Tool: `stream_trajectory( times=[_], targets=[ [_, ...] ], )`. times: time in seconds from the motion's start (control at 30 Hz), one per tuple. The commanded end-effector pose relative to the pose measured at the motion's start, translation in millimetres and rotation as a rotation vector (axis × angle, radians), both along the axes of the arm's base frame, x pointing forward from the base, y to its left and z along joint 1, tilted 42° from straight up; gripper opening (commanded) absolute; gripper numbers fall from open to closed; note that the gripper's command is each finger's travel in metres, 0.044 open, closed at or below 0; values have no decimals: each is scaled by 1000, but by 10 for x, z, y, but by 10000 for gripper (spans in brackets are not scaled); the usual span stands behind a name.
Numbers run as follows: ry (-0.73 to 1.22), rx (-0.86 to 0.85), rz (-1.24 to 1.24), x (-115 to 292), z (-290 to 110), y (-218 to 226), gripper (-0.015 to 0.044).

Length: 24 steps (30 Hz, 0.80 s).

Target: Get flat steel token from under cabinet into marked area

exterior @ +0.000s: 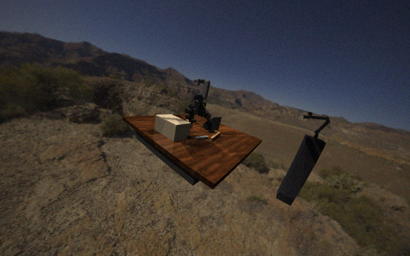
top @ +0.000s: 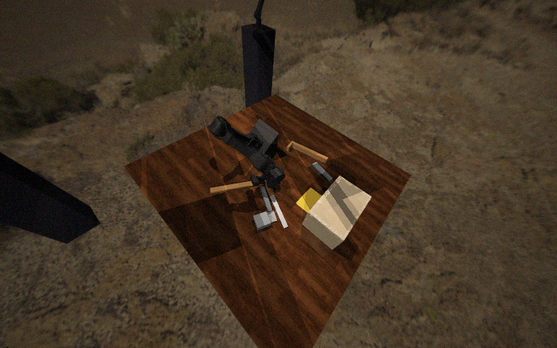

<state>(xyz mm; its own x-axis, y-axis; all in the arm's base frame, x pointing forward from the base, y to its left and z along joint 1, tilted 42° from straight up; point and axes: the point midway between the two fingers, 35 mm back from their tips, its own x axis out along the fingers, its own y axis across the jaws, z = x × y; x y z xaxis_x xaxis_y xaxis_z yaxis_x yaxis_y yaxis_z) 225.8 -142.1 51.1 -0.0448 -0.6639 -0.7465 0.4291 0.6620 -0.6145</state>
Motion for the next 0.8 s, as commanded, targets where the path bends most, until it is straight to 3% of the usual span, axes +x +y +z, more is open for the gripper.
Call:
stream_trajectory(
  times=[0.0,0.77],
  targets=[
    [25,0,31,1,4,0,0],
    [147,8,168,3,2,2,0]
  ],
)
